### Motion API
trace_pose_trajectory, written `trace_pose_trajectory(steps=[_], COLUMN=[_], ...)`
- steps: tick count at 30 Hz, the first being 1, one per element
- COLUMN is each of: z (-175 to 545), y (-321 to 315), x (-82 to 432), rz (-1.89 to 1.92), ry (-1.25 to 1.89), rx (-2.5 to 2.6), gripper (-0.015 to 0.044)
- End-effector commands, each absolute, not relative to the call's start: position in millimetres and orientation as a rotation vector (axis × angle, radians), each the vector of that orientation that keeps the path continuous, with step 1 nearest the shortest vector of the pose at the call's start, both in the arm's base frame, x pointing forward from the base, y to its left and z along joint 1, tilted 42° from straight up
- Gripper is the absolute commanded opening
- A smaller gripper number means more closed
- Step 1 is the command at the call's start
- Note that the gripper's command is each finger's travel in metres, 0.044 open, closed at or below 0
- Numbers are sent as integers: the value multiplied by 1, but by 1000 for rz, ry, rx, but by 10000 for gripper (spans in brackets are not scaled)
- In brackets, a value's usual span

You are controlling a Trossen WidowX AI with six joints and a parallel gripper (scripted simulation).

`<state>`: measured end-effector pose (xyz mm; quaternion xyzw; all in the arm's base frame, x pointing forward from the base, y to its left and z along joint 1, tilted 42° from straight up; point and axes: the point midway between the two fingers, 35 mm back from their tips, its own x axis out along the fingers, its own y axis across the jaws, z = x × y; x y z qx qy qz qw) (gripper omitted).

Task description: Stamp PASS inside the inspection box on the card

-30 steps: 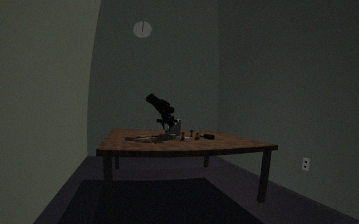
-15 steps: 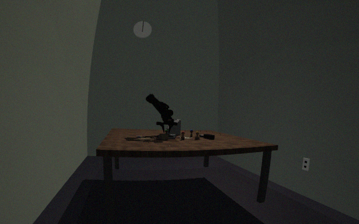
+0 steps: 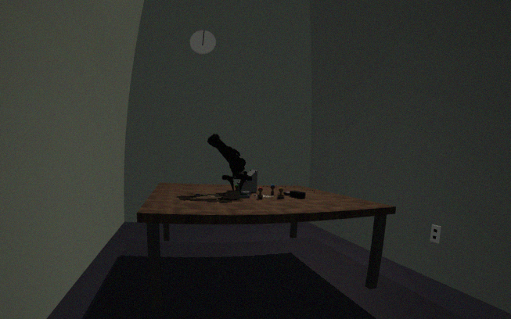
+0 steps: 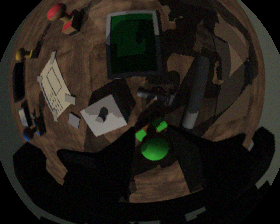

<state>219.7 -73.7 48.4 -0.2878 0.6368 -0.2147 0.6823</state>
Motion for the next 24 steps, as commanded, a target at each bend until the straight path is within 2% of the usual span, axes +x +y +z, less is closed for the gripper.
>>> trace_pose_trajectory(steps=[1,16,19,24], z=[48,48,49,50], y=[-73,-73,-73,-71], x=[220,220,220,220], rz=[-479,-479,-479,-478], ry=[1429,1429,1429,1429], rx=[-643,-643,-643,-642], gripper=[172,72,0,0])
